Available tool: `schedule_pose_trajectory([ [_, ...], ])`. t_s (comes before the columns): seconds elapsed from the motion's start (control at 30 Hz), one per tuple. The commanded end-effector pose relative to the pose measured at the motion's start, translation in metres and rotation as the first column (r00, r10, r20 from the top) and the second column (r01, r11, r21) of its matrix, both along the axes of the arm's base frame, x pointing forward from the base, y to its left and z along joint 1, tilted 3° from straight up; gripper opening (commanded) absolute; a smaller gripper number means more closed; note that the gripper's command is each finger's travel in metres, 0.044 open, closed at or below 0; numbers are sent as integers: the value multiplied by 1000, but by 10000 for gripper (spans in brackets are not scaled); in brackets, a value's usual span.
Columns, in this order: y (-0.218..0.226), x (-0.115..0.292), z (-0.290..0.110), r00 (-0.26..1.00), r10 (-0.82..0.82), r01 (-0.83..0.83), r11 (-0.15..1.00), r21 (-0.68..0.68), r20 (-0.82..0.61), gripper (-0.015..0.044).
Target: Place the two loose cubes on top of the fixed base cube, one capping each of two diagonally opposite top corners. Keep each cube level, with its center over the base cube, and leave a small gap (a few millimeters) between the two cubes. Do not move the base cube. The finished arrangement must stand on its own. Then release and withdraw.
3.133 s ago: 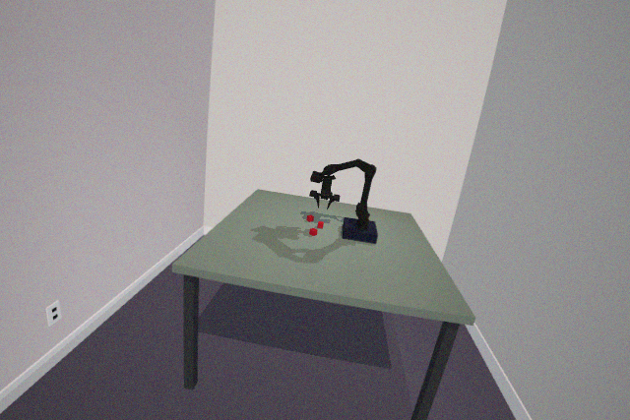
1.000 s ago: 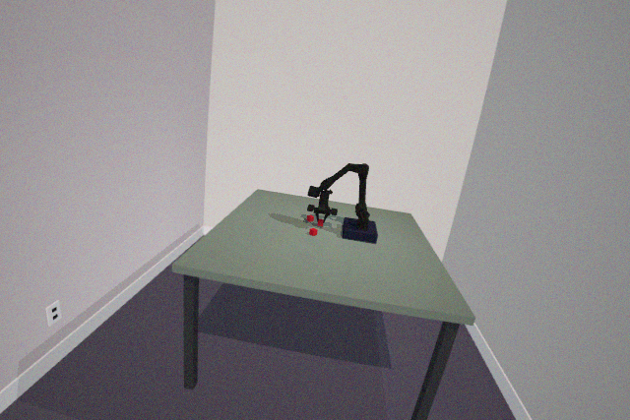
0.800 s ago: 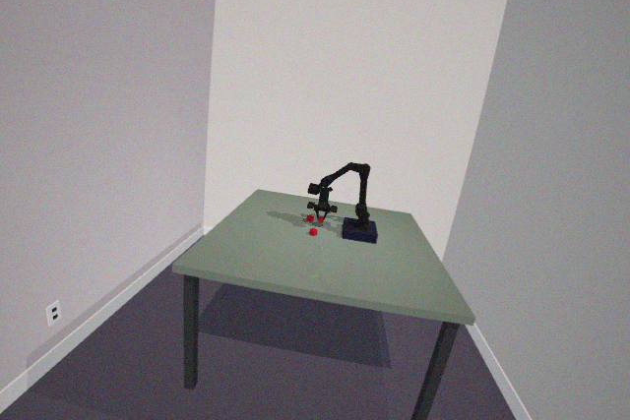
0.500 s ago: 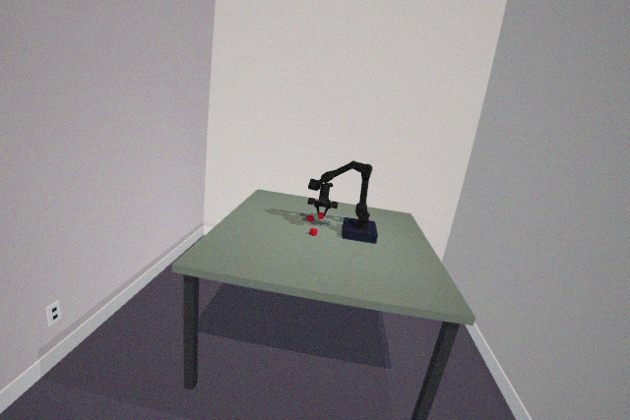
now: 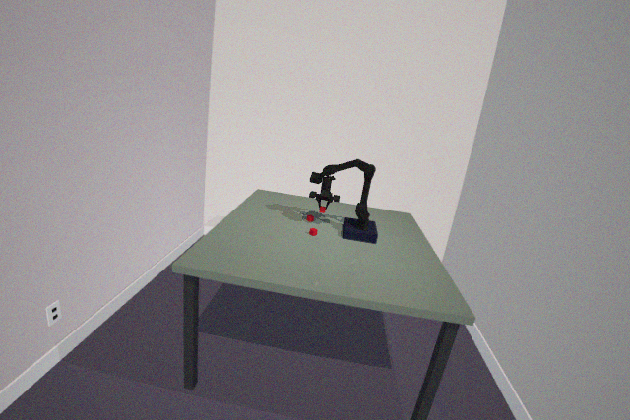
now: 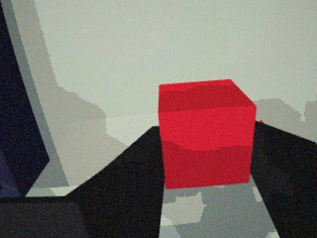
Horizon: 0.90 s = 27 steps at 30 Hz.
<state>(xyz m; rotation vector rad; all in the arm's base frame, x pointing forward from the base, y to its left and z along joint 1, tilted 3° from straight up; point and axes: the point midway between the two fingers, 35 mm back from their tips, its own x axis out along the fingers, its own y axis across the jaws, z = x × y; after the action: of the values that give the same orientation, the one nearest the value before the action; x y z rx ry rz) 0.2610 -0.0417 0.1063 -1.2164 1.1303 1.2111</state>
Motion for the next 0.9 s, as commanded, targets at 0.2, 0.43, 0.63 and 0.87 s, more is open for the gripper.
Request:
schedule_pose_trajectory([
  [0.2,7,2,3,981,-192,192,981,12,-11,105],
  [0.43,14,6,0,918,-395,396,918,20,-24,105],
  [0.63,21,9,-2,831,-555,556,831,23,-36,105],
  [0.87,28,12,-5,694,-718,720,694,25,-51,105],
])
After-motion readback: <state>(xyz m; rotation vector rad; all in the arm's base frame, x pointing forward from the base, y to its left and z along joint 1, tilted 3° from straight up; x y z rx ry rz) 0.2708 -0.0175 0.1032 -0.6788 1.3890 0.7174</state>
